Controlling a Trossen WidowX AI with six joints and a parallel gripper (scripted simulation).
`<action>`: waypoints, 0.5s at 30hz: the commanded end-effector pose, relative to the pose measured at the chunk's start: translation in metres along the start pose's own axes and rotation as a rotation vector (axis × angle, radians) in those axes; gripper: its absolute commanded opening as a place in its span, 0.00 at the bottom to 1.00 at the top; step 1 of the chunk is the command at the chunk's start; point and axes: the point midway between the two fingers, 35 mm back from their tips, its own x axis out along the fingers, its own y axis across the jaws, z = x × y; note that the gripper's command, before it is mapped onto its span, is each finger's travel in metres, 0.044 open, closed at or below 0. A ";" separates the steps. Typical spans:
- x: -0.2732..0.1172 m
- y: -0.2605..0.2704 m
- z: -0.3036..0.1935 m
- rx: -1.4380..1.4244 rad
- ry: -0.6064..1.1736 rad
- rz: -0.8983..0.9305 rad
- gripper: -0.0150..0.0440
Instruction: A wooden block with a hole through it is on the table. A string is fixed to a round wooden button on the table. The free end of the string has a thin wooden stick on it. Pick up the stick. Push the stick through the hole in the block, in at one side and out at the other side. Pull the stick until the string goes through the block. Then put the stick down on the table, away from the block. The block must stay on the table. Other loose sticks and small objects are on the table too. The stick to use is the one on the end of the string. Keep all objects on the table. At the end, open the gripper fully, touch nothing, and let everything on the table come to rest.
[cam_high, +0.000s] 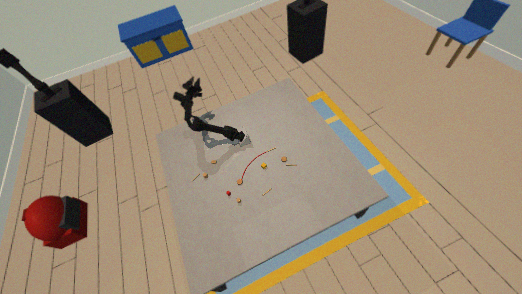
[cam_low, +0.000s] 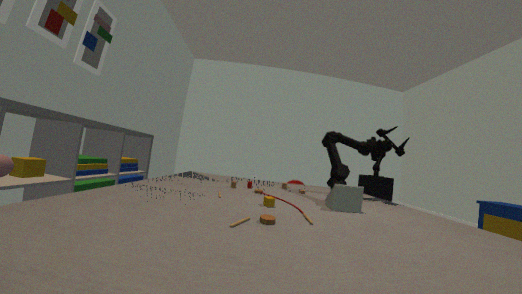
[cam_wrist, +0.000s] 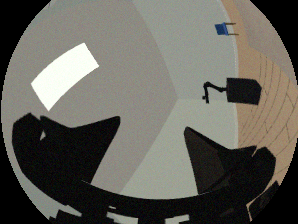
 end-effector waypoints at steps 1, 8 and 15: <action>0.000 0.000 0.000 0.000 0.000 0.000 0.98; 0.054 0.016 0.025 -0.221 -0.077 0.018 1.00; 0.135 0.026 0.104 -0.733 -0.324 -0.012 1.00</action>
